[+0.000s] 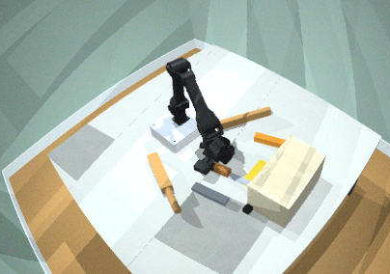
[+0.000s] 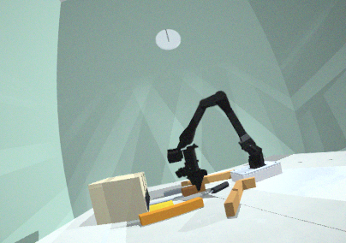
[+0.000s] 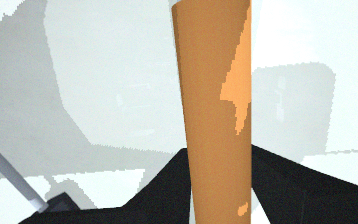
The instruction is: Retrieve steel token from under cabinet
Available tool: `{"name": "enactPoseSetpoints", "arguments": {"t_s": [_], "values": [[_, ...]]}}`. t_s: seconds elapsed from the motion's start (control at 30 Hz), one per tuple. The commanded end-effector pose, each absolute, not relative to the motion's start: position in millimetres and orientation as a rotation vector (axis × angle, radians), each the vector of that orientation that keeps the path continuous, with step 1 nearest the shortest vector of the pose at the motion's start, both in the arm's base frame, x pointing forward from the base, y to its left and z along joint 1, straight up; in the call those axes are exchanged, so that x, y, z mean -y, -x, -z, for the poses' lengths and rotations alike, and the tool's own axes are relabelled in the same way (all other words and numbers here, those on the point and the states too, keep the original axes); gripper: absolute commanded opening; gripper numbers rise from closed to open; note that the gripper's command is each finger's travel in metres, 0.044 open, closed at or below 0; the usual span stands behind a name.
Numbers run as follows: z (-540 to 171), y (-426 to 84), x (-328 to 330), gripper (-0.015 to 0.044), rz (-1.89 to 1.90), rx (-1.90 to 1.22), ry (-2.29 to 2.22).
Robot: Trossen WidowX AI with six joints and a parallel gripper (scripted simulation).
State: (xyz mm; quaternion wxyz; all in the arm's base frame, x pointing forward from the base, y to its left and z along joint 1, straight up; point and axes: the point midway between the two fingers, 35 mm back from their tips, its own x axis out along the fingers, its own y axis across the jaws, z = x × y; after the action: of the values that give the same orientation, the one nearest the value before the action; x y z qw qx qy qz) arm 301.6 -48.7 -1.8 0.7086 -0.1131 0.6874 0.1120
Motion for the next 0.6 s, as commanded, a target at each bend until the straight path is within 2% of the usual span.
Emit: {"name": "enactPoseSetpoints", "arguments": {"t_s": [0.0, 0.57], "values": [[1, -307, 47, 0.0, -0.246, -1.526, 0.252], [0, -326, 42, 0.0, -0.246, -1.525, 0.252]]}}
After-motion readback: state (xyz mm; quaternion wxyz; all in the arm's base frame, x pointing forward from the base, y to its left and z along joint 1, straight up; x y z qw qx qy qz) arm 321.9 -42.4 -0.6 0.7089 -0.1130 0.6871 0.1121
